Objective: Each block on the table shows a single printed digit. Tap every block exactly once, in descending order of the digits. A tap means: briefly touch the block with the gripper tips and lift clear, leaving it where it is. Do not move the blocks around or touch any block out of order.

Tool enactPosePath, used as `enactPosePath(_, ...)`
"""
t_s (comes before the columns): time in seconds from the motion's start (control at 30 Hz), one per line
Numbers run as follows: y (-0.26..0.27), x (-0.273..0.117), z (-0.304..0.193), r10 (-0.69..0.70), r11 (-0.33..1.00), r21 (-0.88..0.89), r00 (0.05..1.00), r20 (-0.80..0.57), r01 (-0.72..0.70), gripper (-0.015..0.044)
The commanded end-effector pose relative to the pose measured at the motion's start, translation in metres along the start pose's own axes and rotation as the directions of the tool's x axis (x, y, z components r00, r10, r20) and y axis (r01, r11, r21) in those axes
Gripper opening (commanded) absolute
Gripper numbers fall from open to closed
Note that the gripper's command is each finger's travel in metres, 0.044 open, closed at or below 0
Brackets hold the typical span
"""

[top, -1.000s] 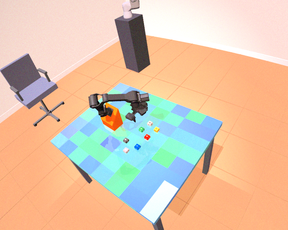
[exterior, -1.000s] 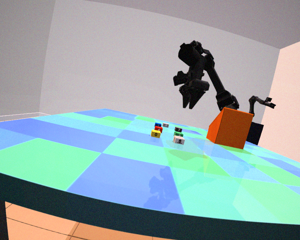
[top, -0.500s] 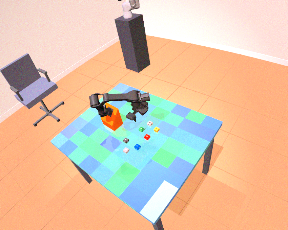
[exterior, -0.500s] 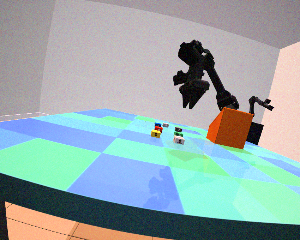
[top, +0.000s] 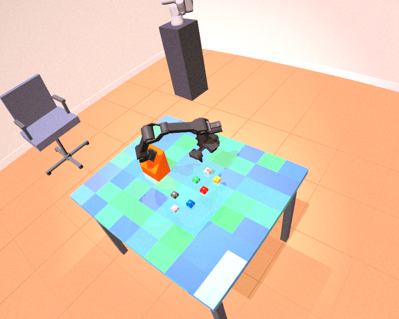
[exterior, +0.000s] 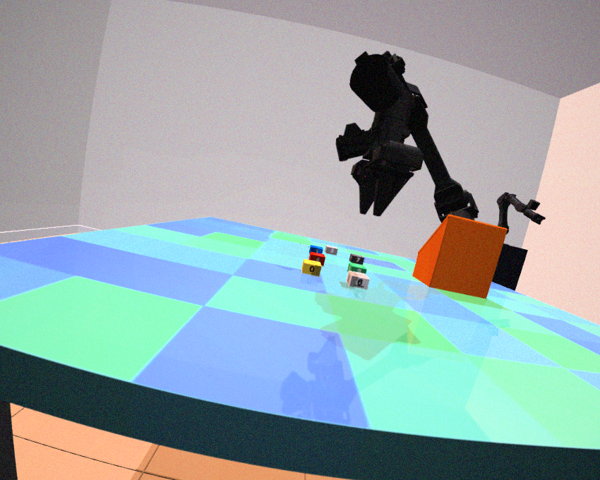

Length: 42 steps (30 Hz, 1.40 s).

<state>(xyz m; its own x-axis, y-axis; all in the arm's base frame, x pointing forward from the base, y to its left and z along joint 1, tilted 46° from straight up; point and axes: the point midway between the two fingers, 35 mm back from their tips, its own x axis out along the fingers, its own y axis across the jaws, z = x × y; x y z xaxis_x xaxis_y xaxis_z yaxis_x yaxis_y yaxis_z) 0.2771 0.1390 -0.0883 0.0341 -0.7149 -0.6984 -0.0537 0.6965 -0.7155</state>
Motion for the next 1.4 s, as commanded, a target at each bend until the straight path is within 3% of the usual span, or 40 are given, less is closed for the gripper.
enactPosePath(0.0,0.004,0.000,0.002,0.003,1.000,0.005,1.000,-0.004,-0.003,0.0400)
enactPosePath(0.47,0.003,0.000,0.003,0.003,1.000,0.005,1.000,-0.004,-0.003,0.0400)
enactPosePath(0.73,-0.028,0.000,0.082,0.001,1.000,0.007,1.000,-0.002,-0.001,0.0400)
enactPosePath(1.37,-0.029,0.000,0.084,0.001,1.000,0.007,1.000,-0.002,-0.001,0.0400)
